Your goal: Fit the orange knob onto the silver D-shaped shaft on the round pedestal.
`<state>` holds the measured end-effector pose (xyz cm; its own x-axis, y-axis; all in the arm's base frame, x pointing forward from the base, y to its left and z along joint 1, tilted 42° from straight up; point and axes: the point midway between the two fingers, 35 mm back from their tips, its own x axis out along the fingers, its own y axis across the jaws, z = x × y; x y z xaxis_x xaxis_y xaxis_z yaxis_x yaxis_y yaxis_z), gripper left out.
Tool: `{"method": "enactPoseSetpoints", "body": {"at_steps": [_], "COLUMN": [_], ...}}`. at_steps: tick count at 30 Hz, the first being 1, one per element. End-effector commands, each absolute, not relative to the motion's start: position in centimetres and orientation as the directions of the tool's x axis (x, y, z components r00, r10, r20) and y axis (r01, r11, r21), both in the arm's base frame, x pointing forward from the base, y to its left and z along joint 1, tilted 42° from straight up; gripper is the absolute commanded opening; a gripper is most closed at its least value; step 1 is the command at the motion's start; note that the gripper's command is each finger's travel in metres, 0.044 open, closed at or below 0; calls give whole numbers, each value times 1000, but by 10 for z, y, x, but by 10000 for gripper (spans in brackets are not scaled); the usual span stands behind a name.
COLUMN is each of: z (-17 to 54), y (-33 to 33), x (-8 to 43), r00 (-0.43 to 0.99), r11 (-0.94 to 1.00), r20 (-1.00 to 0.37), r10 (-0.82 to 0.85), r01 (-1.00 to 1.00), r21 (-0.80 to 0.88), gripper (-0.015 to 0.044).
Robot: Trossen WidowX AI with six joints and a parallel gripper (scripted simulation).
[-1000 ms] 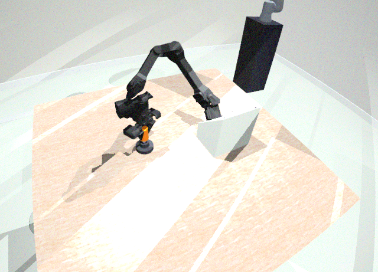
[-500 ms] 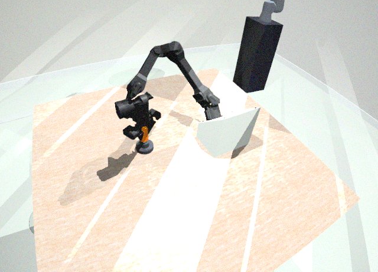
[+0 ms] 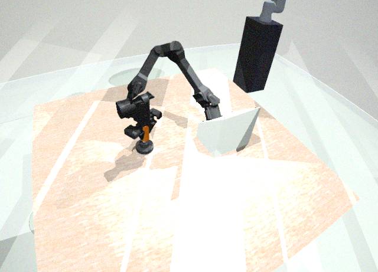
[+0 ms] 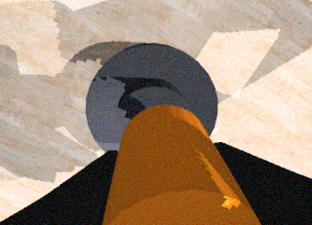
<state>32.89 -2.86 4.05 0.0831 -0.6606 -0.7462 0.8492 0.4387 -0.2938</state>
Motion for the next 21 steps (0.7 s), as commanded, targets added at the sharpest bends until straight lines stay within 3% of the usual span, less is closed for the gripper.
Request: {"method": "enactPoseSetpoints", "body": {"at_steps": [1, 7, 21], "z": [43, 43, 42], "y": [-27, -27, -26], "x": [329, 332, 337], "r00": [88, 88, 88], "r11": [424, 304, 304], "r20": [-748, -748, -748], "r10": [-658, -658, -658], "r01": [864, 940, 940], "r21": [-272, -157, -157], "gripper": [0, 0, 0]}}
